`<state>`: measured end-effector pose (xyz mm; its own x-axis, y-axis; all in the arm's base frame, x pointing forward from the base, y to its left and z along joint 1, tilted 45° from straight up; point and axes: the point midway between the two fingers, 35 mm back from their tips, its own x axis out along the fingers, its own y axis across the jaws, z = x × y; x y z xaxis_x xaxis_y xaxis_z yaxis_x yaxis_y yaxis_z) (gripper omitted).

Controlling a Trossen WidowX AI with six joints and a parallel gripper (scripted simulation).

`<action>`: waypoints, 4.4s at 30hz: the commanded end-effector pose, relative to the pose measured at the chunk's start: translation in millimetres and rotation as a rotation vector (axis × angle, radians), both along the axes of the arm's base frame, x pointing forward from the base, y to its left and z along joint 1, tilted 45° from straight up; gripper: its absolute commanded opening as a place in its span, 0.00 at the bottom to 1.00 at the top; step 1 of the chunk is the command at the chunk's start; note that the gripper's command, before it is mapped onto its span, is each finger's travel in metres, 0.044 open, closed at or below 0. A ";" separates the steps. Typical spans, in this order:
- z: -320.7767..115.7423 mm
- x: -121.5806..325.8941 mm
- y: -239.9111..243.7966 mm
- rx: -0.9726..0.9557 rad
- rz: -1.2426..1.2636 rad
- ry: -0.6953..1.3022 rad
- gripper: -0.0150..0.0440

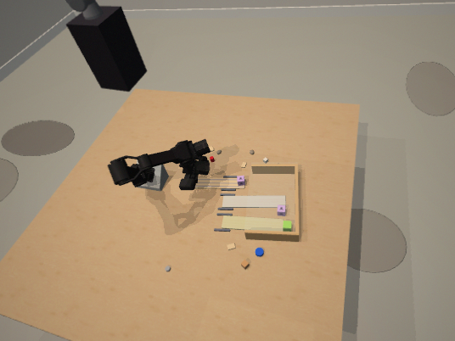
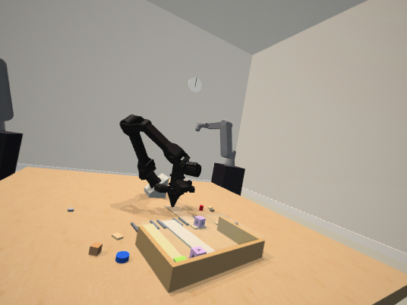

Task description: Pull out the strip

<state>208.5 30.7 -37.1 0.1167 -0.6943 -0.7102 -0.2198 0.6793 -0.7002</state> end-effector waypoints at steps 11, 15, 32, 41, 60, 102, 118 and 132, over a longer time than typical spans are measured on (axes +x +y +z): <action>30.0 -2.9 30.5 -0.003 -0.020 0.018 0.25; 27.4 14.6 35.1 -0.016 0.073 0.108 0.43; 31.6 82.5 59.3 -0.019 0.096 0.126 1.00; 33.4 118.4 71.2 -0.018 0.096 0.124 1.00; 28.3 191.0 89.5 -0.018 0.096 0.119 1.00; -9.1 197.4 53.2 -0.013 0.090 0.111 0.59; -0.3 182.4 59.0 -0.013 0.092 0.114 0.25; 24.6 134.0 70.0 -0.018 0.096 0.123 0.25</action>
